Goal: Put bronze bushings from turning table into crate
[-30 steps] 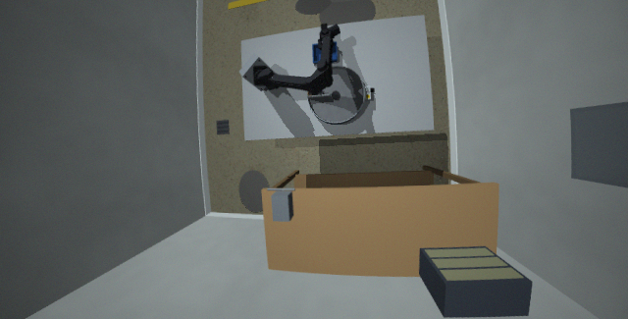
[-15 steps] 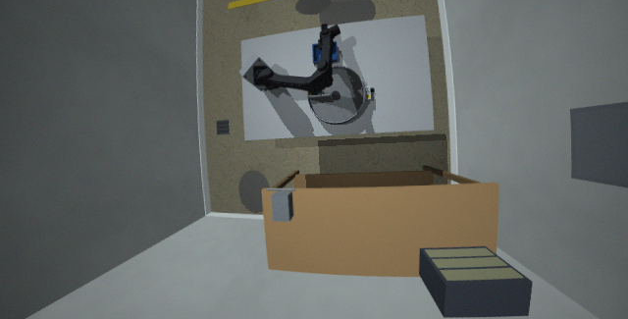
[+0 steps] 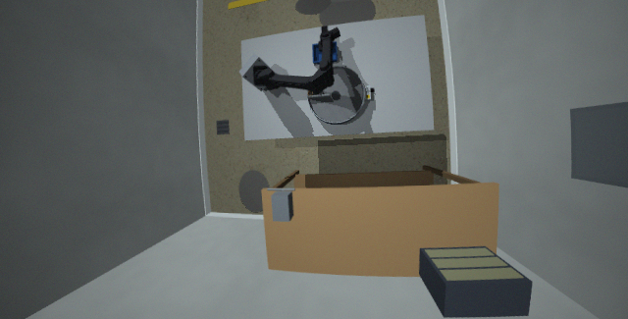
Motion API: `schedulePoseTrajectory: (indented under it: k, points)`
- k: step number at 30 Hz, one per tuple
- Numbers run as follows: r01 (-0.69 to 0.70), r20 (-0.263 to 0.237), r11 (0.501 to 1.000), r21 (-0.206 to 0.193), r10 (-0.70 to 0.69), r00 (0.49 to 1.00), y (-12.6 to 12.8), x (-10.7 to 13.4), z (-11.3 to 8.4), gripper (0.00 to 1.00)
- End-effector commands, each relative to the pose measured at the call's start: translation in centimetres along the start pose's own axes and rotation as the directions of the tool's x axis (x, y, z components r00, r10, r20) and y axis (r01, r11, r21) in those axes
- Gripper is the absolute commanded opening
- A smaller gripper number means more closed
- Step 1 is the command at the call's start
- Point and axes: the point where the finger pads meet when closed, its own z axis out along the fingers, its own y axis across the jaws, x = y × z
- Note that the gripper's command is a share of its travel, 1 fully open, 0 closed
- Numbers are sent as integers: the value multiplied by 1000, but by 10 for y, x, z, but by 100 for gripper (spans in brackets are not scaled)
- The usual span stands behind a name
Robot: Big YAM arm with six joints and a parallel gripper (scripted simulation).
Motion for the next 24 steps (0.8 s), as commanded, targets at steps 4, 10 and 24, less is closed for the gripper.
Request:
schedulePoseTrajectory:
  k: [4, 10, 24]
  points:
    - [2, 9, 1000, 9, -2, 1000, -7, -3, 12, 0]
    - [13, 20, 1000, 22, -13, 1000, -8, -11, 11, 0]
    - [9, 17, 1000, 23, -9, 1000, -9, -7, 12, 0]
